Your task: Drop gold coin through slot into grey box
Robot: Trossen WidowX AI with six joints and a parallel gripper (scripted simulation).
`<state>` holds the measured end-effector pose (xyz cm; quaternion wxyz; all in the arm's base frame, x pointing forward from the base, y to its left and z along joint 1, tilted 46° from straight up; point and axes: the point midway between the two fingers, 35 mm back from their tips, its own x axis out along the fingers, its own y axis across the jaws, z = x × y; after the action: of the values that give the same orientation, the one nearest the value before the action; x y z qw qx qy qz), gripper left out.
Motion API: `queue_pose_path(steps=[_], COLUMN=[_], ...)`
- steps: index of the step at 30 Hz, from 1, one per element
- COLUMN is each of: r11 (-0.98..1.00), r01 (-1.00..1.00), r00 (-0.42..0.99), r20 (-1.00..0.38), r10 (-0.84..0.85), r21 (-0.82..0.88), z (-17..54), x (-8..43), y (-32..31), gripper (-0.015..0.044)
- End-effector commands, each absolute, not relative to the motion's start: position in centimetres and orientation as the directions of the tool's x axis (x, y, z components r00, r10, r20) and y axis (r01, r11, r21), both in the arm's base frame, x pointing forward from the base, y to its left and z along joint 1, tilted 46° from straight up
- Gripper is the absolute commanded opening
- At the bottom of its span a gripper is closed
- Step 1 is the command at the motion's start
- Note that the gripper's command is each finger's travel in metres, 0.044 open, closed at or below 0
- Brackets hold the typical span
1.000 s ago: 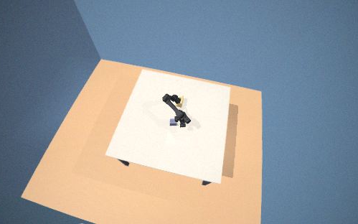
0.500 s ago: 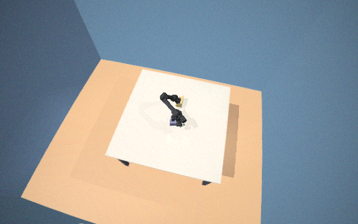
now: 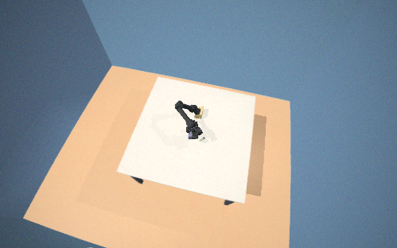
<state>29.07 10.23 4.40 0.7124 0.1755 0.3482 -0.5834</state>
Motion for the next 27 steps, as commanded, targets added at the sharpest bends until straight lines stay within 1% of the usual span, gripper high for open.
queue_pose_path(steps=[1, 8, 27], r11=[0.258, 0.257, 0.257], r01=[0.953, 0.954, 0.953], r00=[0.078, 0.078, 0.076], r20=[-0.697, -0.695, -0.698], r10=[-0.713, -0.715, -0.712], r21=[-0.157, -0.157, -0.158], z=[5.3, 6.3, 6.2], x=[28.9, 28.6, 28.6], y=[9.2, 8.0, 8.1], gripper=[0.0000, 0.0000, 0.0000])
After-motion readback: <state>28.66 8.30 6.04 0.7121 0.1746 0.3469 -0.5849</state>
